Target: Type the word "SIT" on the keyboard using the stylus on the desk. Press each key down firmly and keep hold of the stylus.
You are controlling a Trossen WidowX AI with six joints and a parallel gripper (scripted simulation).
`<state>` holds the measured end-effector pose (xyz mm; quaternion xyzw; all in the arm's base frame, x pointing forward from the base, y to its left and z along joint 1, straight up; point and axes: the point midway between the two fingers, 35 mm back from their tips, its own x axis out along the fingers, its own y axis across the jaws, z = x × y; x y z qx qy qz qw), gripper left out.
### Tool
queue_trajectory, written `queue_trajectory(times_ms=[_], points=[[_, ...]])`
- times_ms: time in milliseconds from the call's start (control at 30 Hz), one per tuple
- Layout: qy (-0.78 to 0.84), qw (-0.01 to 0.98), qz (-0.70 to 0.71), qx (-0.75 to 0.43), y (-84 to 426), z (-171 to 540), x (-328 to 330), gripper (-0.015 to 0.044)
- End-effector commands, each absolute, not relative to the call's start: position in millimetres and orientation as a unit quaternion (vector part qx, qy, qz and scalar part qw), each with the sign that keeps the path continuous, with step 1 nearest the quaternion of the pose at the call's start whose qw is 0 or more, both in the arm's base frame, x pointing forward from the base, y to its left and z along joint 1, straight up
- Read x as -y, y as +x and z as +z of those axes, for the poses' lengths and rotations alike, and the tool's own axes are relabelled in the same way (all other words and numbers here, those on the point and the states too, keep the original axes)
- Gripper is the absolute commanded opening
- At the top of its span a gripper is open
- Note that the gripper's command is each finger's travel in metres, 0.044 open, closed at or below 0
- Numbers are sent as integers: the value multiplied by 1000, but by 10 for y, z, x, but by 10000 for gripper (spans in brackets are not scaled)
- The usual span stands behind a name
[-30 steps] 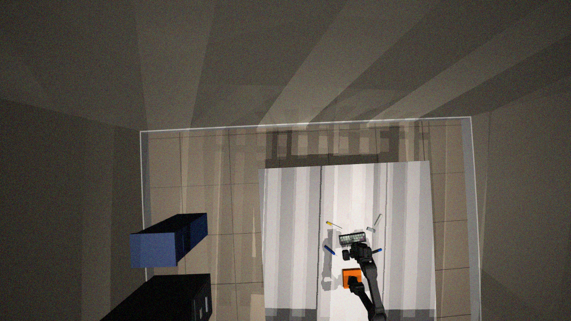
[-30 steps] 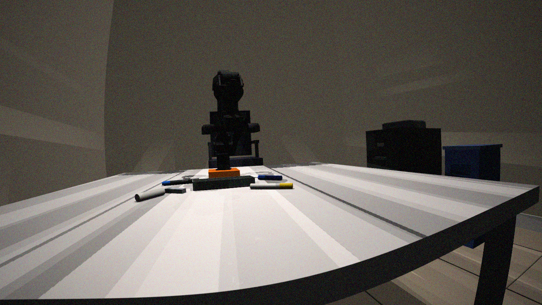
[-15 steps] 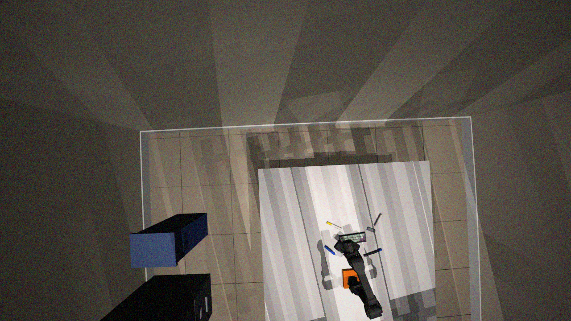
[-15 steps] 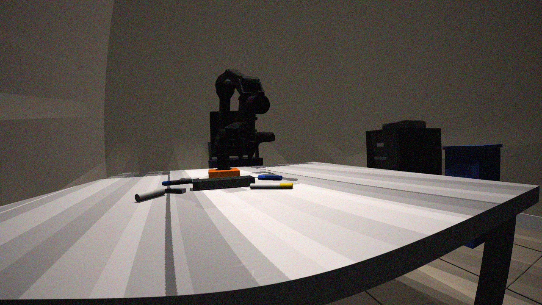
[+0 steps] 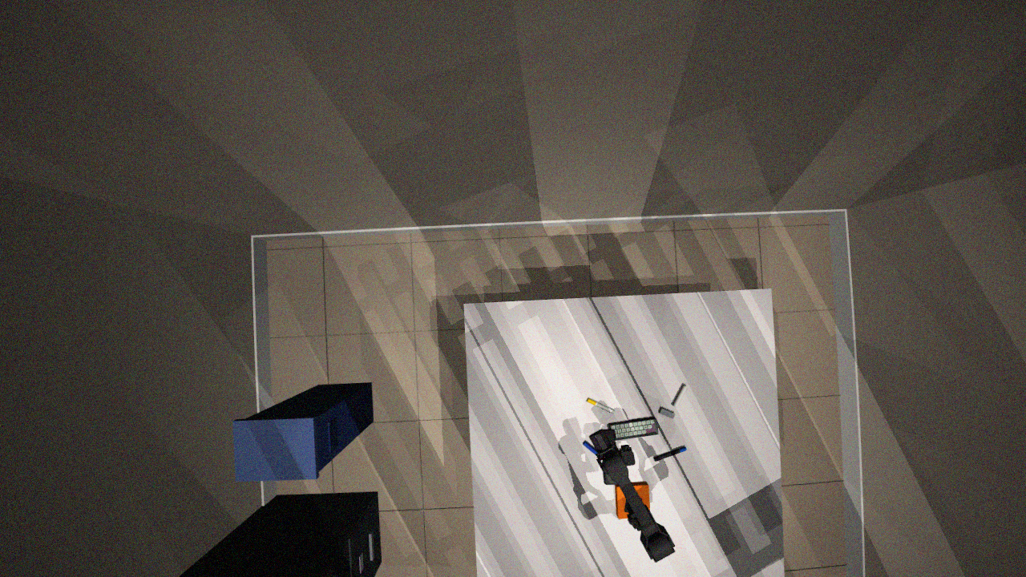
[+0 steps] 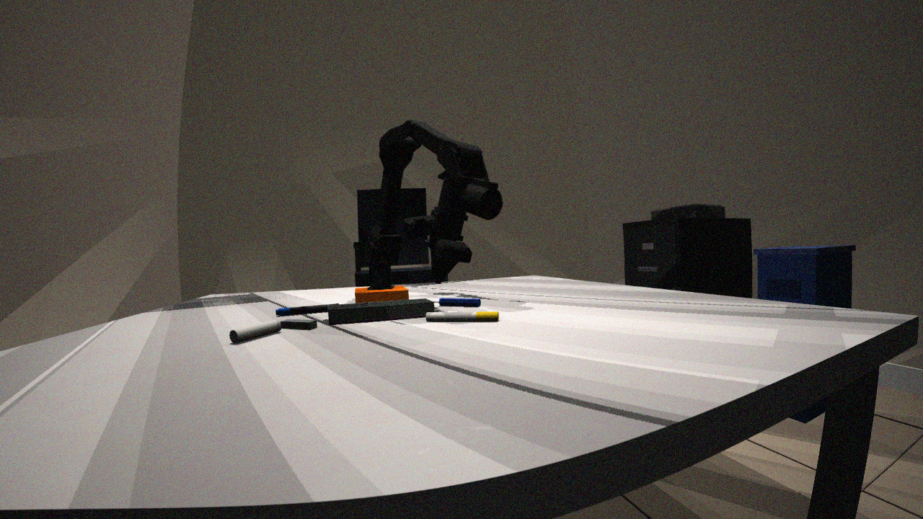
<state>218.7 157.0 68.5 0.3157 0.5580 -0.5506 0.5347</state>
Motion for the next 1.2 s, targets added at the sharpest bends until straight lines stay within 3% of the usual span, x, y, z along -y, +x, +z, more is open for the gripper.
queue_trajectory(times_ms=[0, 100, 1167], points=[[428, 445, -727, -300, 1950, 562, -1919, 150], [447, 425, -745, -253, 1906, 545, -1958, 150], [447, 425, -745, -252, 1912, 394, -1942, 150]])
